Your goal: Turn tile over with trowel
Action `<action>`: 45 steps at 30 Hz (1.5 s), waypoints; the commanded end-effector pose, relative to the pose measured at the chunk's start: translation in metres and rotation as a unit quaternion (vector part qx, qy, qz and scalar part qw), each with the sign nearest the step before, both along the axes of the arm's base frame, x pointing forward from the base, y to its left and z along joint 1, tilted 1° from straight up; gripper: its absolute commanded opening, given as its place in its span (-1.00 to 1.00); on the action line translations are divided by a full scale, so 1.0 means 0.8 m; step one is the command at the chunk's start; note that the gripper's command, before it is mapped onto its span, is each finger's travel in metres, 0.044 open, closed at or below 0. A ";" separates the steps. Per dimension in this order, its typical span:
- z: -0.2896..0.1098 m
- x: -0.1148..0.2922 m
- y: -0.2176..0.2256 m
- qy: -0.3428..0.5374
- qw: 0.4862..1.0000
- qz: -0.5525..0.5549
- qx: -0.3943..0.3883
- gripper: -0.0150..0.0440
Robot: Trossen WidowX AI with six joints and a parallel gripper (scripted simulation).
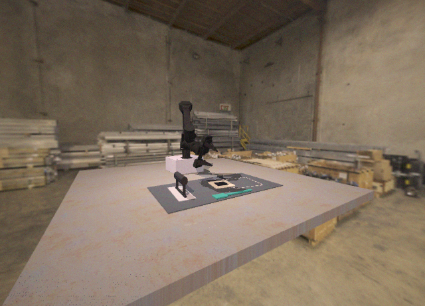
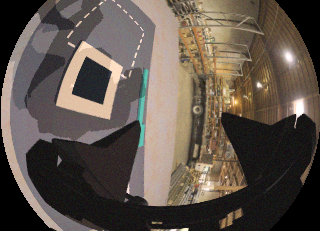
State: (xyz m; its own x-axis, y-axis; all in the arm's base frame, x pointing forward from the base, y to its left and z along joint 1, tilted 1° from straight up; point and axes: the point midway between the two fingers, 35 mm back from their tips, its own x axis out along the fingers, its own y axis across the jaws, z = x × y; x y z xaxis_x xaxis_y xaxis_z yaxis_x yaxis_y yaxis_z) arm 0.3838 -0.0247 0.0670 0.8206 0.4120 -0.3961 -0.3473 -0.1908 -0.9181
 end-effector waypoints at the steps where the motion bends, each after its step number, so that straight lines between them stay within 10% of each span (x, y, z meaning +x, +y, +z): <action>1: 0.000 0.000 0.000 0.000 1.000 0.000 0.000 0.78; 11: 0.000 0.000 0.000 0.000 1.000 0.000 0.000 -0.11; 21: 0.000 0.000 0.000 0.000 1.000 0.000 0.000 -0.15; 25: 0.000 0.000 0.000 0.000 1.000 0.000 0.000 -0.49; 38: 0.000 0.000 0.000 0.000 1.000 0.000 0.000 -0.49; 45: 0.000 0.000 0.000 0.000 1.000 0.000 0.000 -0.15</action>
State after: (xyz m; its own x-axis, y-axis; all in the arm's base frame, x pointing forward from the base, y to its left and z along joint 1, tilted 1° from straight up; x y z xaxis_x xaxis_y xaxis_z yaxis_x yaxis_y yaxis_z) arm 0.3838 -0.0247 0.0670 0.8206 0.4119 -0.3961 -0.3474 -0.1908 -0.9181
